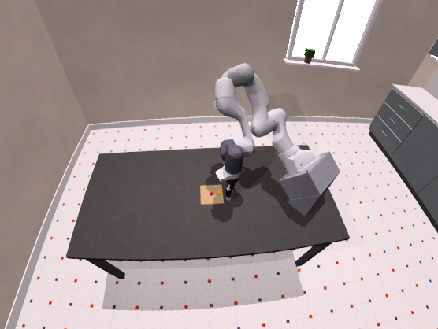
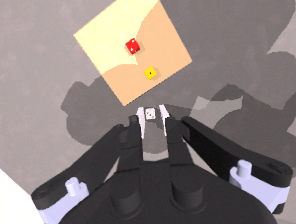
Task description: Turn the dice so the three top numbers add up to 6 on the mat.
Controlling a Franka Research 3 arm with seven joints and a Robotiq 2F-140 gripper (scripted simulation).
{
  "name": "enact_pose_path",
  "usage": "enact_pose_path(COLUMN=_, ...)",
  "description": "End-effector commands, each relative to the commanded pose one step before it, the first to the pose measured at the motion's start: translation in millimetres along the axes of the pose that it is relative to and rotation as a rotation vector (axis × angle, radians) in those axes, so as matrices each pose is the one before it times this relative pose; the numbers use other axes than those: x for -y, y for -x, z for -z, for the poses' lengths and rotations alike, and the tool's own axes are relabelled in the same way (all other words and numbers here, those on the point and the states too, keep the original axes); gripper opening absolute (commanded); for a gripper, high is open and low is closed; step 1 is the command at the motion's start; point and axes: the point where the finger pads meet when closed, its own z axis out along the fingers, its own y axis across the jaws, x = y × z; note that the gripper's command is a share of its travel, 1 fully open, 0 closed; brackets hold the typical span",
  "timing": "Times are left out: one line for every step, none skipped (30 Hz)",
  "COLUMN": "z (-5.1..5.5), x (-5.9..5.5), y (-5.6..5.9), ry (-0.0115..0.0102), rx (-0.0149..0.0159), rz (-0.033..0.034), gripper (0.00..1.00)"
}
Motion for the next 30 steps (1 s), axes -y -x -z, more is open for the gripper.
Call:
enact_pose_path(z=-2.46, x=4.09, y=-0.18, ry=-0.00986, rx=-0.00066, rz=-0.00788, gripper=0.19)
enact_pose_path(z=-1.15, x=-0.01, y=0.02, ry=0.00001, rx=0.00003, rz=0.00002, gripper=0.19)
enact_pose_path(z=-1.04, x=0.0, y=-0.01, ry=0.0, rx=-0.00002, rz=-0.00001, gripper=0.19)
enact_pose_path(z=-0.92, x=0.0, y=-0.01, ry=-0.00001, rx=-0.00002, rz=-0.00001, gripper=0.19)
enact_pose_path(z=-0.78, x=0.0, y=0.0, ry=0.0, rx=0.0, rz=0.0, gripper=0.19)
enact_pose_path(z=-0.64, x=0.0, y=0.0, ry=0.0, rx=0.00001, rz=0.0, gripper=0.19)
enact_pose_path(z=-0.5, x=0.0, y=0.01, ry=0.0, rx=0.00001, rz=0.00001, gripper=0.19)
enact_pose_path(z=-0.37, x=0.0, y=0.01, ry=0.0, rx=0.00001, rz=0.00001, gripper=0.19)
enact_pose_path(z=-0.24, x=0.0, y=0.0, ry=0.0, rx=0.00001, rz=0.00001, gripper=0.19)
enact_pose_path(z=-0.13, x=0.0, y=0.0, ry=0.0, rx=0.00001, rz=0.0, gripper=0.19)
enact_pose_path(z=-0.05, x=0.0, y=0.0, ry=0.0, rx=0.0, rz=0.0, gripper=0.19)
enact_pose_path(z=-0.01, x=0.0, y=0.0, ry=0.0, rx=0.0, rz=0.0, gripper=0.19)
enact_pose_path(z=0.0, x=0.0, y=0.0, ry=0.0, rx=0.0, rz=0.0, gripper=0.19)
enact_pose_path(z=0.0, x=0.0, y=0.0, ry=0.0, rx=0.0, rz=0.0, gripper=0.19)
enact_pose_path(z=0.0, x=0.0, y=0.0, ry=0.0, rx=0.0, rz=0.0, gripper=0.19)
enact_pose_path(z=0.0, x=0.0, y=0.0, ry=0.0, rx=0.0, rz=0.0, gripper=0.19)
enact_pose_path(z=0.0, x=0.0, y=0.0, ry=0.0, rx=0.0, rz=0.0, gripper=0.19)
enact_pose_path(z=0.0, x=0.0, y=0.0, ry=0.0, rx=0.0, rz=0.0, gripper=0.19)
enact_pose_path(z=0.0, x=0.0, y=0.0, ry=0.0, rx=0.0, rz=0.0, gripper=0.19)
enact_pose_path(z=0.0, x=0.0, y=0.0, ry=0.0, rx=0.0, rz=0.0, gripper=0.19)
enact_pose_path(z=0.0, x=0.0, y=0.0, ry=0.0, rx=0.0, rz=0.0, gripper=0.19)
enact_pose_path(z=0.0, x=0.0, y=0.0, ry=0.0, rx=0.0, rz=0.0, gripper=0.19)
enact_pose_path(z=0.0, x=0.0, y=0.0, ry=0.0, rx=0.0, rz=0.0, gripper=0.19)
enact_pose_path(z=0.0, x=0.0, y=0.0, ry=0.0, rx=0.0, rz=0.0, gripper=0.19)
enact_pose_path(z=0.0, x=0.0, y=0.0, ry=0.0, rx=0.0, rz=0.0, gripper=0.19)
enact_pose_path(z=0.0, x=0.0, y=0.0, ry=0.0, rx=0.0, rz=0.0, gripper=0.19)
enact_pose_path(z=0.0, x=0.0, y=0.0, ry=0.0, rx=0.0, rz=0.0, gripper=0.19)
enact_pose_path(z=0.0, x=0.0, y=0.0, ry=0.0, rx=0.0, rz=0.0, gripper=0.19)
enact_pose_path(z=0.0, x=0.0, y=0.0, ry=0.0, rx=0.0, rz=0.0, gripper=0.19)
enact_pose_path(z=0.0, x=0.0, y=0.0, ry=0.0, rx=0.0, rz=0.0, gripper=0.19)
